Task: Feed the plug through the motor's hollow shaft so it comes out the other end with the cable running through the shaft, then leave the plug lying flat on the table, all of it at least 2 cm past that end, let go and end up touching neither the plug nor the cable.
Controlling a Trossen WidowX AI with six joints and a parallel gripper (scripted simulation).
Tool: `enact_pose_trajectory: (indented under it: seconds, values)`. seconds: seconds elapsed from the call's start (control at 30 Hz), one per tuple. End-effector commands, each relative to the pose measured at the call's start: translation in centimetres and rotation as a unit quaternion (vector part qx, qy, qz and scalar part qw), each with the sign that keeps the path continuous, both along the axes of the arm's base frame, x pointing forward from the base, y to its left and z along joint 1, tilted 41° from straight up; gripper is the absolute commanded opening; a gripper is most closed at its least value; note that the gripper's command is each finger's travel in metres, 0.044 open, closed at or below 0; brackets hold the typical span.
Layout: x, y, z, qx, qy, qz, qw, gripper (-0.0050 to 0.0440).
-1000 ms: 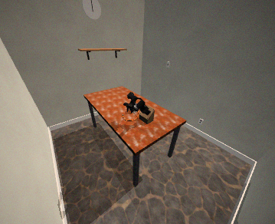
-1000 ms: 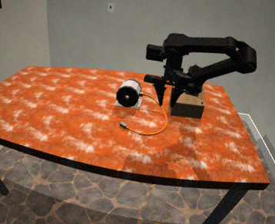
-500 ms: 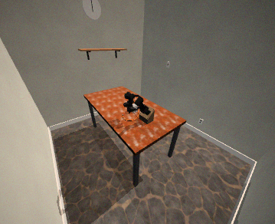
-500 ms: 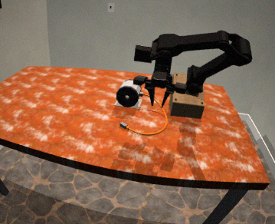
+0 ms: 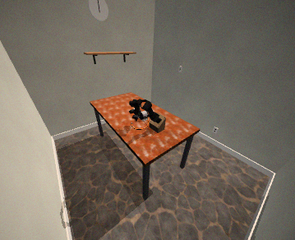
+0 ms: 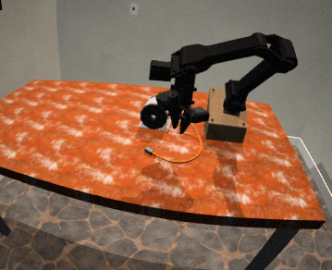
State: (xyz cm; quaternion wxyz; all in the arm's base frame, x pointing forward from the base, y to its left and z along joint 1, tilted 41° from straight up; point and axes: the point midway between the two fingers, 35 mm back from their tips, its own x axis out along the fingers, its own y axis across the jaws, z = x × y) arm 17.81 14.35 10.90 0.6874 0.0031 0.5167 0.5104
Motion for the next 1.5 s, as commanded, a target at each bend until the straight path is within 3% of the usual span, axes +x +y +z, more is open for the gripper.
enact_pose_trajectory:
  seconds: [0.0, 0.27, 0.33, 0.8, 1.47]
  values:
    - [1.1, 0.6, -0.3, -0.021, 0.055, -0.064, 0.996, 0.0160]
    - [3.0, 2.0, -0.9, -0.053, 0.170, -0.216, 0.960, 0.0160]
    - [3.0, 2.0, -0.9, -0.053, 0.170, -0.216, 0.960, 0.0160]
    - [6.4, 5.3, -1.7, -0.060, 0.349, -0.490, 0.796, 0.0160]
    - [6.5, 6.5, -2.9, -0.060, 0.353, -0.496, 0.791, 0.0160]
